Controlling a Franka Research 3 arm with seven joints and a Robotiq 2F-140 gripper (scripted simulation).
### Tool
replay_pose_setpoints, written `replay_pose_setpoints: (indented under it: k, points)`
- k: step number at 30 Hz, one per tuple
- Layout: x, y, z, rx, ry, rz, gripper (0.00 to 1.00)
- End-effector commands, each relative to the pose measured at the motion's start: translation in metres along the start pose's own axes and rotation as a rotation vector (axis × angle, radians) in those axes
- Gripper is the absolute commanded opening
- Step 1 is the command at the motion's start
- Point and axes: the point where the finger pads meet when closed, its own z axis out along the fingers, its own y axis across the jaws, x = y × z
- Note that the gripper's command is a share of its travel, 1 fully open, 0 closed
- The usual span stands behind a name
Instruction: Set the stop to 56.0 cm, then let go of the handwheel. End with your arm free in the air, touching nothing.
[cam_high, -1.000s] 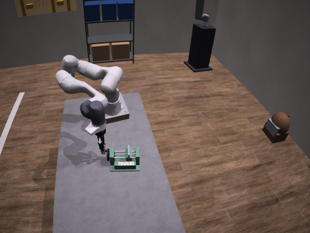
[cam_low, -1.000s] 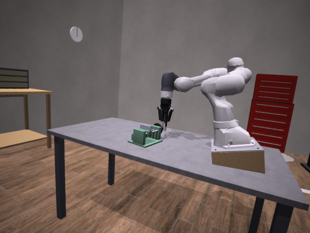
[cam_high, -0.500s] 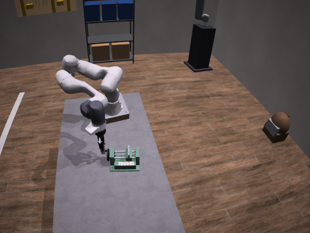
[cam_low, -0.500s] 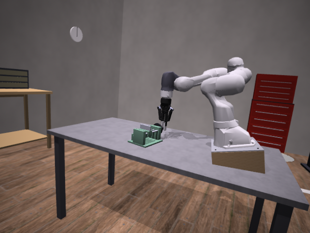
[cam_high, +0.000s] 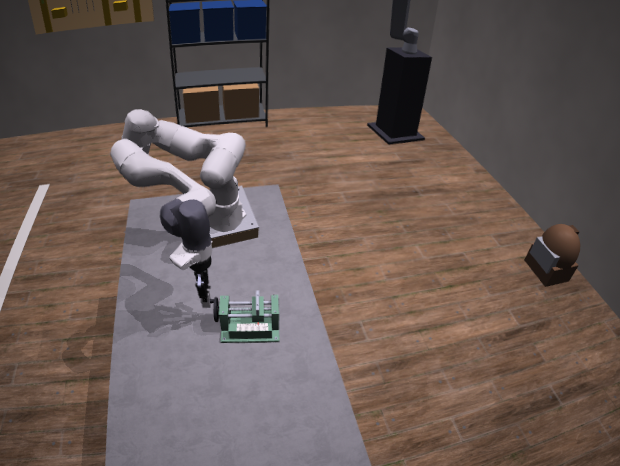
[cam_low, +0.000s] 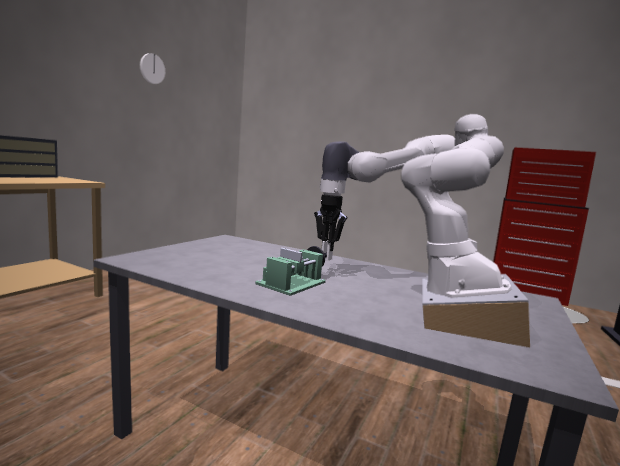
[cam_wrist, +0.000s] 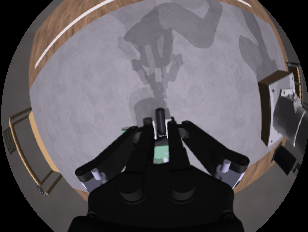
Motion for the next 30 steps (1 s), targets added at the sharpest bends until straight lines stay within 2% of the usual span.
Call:
replay_pose_setpoints:
  k: [1, 30]
  points:
    - [-0.001, -0.002, -0.003, 0.002, -0.003, -0.002, 0.04]
    - [-0.001, -0.02, -0.017, 0.002, -0.003, -0.002, 0.04]
